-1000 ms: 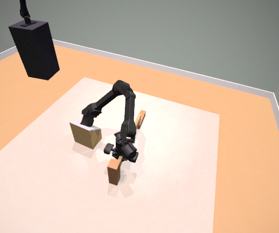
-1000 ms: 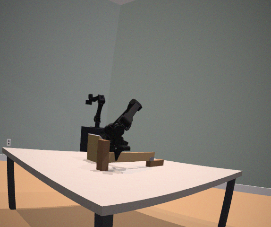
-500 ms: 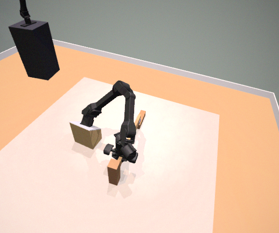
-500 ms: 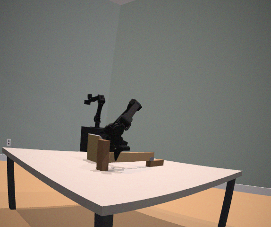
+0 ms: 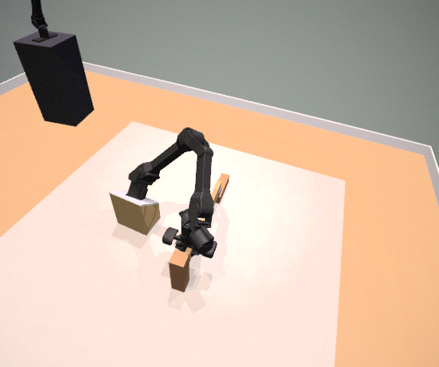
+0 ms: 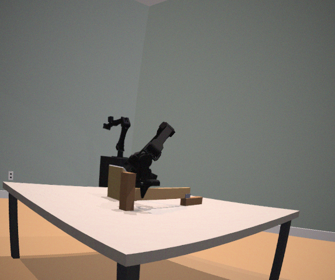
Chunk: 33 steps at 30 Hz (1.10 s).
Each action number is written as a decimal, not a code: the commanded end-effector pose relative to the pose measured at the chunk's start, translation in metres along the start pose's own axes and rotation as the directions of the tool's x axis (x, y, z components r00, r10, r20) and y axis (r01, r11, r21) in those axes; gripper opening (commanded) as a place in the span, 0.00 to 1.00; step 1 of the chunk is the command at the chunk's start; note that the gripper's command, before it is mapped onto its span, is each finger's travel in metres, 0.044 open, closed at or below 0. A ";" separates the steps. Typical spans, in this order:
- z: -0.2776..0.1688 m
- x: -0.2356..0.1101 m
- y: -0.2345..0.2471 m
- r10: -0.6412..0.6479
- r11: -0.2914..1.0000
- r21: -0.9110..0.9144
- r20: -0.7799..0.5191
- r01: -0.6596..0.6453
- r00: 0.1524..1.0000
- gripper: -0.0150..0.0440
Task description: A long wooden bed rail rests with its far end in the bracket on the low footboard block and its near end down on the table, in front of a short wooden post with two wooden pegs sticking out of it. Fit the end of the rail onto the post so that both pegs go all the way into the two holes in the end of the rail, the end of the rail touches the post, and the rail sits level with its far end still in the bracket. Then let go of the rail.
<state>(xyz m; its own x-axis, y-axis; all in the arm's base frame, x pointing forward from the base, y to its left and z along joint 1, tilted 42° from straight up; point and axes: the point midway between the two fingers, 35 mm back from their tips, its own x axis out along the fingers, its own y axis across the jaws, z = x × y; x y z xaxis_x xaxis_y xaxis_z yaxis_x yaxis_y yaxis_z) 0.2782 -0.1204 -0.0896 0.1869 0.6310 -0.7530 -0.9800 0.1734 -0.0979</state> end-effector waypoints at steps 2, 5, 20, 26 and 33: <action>-0.004 -0.003 -0.002 -0.008 1.000 -0.001 -0.005 0.008 1.000 0.25; -0.004 -0.003 -0.002 -0.008 1.000 -0.001 -0.005 0.008 1.000 0.25; -0.002 0.000 0.000 0.000 1.000 0.000 0.000 0.000 1.000 0.88; -0.002 0.000 0.000 0.000 1.000 0.000 0.000 0.000 1.000 1.00; 0.027 -0.028 0.000 -0.007 1.000 0.000 -0.004 0.007 1.000 1.00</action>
<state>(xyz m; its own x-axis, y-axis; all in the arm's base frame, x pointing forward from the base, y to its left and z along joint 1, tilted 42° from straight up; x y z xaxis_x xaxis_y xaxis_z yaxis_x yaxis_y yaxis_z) 0.2752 -0.1191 -0.0739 0.1833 0.6345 -0.7509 -0.9804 0.1743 -0.0920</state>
